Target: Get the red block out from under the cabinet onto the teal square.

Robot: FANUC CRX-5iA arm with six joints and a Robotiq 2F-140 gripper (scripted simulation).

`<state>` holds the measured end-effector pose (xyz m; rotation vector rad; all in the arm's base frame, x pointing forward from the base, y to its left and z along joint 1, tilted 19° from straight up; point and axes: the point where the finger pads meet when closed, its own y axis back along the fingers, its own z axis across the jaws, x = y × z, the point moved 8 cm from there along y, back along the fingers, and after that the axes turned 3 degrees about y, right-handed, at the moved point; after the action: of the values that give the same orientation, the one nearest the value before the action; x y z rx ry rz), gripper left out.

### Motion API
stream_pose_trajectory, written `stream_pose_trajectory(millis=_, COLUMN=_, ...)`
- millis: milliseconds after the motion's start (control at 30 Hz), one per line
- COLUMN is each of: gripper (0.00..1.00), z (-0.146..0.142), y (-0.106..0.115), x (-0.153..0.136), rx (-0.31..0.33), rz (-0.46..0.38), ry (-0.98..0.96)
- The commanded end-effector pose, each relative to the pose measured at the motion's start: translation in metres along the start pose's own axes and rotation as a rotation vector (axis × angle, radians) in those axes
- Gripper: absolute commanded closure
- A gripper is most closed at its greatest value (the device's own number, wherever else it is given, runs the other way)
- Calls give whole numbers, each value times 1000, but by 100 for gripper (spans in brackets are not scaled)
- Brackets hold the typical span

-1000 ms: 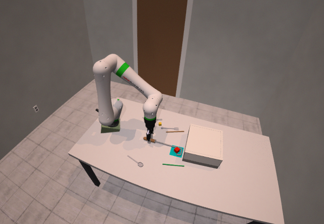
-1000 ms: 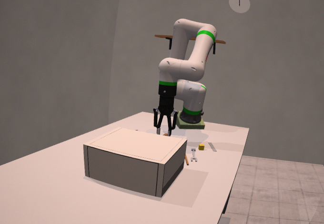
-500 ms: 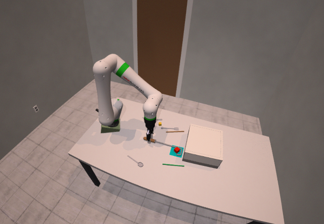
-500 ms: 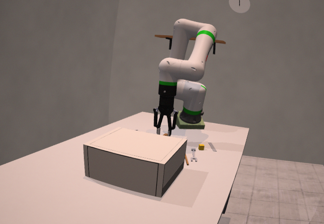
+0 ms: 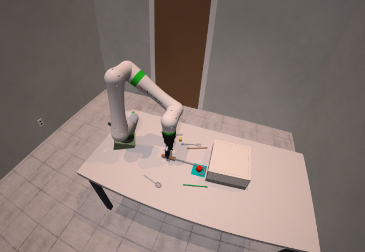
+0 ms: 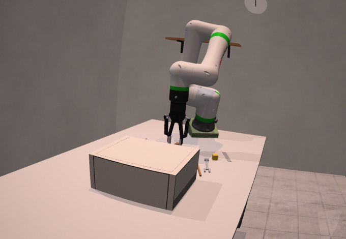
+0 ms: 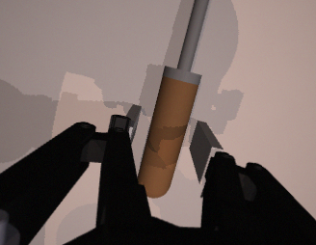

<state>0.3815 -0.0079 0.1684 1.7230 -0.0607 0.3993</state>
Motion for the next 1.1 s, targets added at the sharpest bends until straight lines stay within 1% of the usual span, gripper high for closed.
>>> stream_pose_trajectory(millis=0, gripper=66, z=0, y=3, x=0, rx=0, rz=0, ry=0)
stream_pose_trajectory(millis=167, gripper=66, z=0, y=14, x=0, rx=0, rz=0, ry=0)
stream_pose_trajectory(millis=333, gripper=66, z=0, y=31, x=0, rx=0, rz=0, ry=0)
stream_pose_trajectory(millis=400, gripper=66, z=0, y=31, x=0, rx=0, rz=0, ry=0)
stream_pose_trajectory(millis=600, gripper=66, z=0, y=57, x=0, rx=0, rz=0, ry=0)
stream_pose_trajectory(millis=900, gripper=66, z=0, y=103, x=0, rx=0, rz=0, ry=0)
stream_pose_trajectory(millis=967, gripper=66, z=0, y=103, x=0, rx=0, rz=0, ry=0)
stream_pose_trajectory(millis=1067, gripper=66, z=0, y=117, x=0, rx=0, rz=0, ry=0)
